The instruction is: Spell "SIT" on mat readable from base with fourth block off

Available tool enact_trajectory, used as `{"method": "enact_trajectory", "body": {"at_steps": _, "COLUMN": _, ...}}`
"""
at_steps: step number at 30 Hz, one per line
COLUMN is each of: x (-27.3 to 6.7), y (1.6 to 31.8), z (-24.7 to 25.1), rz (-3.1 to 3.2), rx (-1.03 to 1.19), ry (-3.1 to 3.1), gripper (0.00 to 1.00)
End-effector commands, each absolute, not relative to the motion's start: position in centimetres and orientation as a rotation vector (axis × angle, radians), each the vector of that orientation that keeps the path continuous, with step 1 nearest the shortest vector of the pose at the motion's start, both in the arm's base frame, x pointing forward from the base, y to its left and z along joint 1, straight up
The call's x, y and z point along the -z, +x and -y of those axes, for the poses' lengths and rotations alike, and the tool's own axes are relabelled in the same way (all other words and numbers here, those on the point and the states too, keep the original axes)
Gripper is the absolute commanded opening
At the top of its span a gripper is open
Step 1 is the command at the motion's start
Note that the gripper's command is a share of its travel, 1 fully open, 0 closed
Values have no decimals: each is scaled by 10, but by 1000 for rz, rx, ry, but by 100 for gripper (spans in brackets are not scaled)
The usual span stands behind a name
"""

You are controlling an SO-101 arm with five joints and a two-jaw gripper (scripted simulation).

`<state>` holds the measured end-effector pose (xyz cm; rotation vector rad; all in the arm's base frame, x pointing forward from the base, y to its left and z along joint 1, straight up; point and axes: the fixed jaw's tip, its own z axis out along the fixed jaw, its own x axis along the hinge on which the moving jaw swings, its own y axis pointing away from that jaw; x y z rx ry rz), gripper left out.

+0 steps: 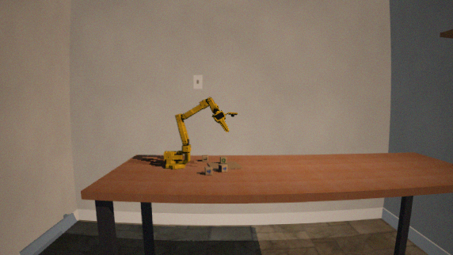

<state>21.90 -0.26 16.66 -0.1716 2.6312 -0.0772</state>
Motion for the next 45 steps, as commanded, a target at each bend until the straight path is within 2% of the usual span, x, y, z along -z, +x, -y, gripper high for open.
{"method": "enact_trajectory", "body": {"at_steps": 1, "x": -178, "y": 224, "z": 15, "rz": -2567, "rx": 46, "ry": 109, "gripper": 35}}
{"method": "enact_trajectory", "body": {"at_steps": 9, "x": -178, "y": 228, "z": 40, "rz": -2494, "rx": -29, "ry": 618, "gripper": 35}}
{"method": "enact_trajectory", "body": {"at_steps": 23, "x": -178, "y": 229, "z": 67, "rz": -2316, "rx": -106, "ry": 1120, "gripper": 35}}
{"method": "enact_trajectory", "body": {"at_steps": 45, "x": -178, "y": 229, "z": 77, "rz": -2222, "rx": -135, "ry": 1301, "gripper": 35}}
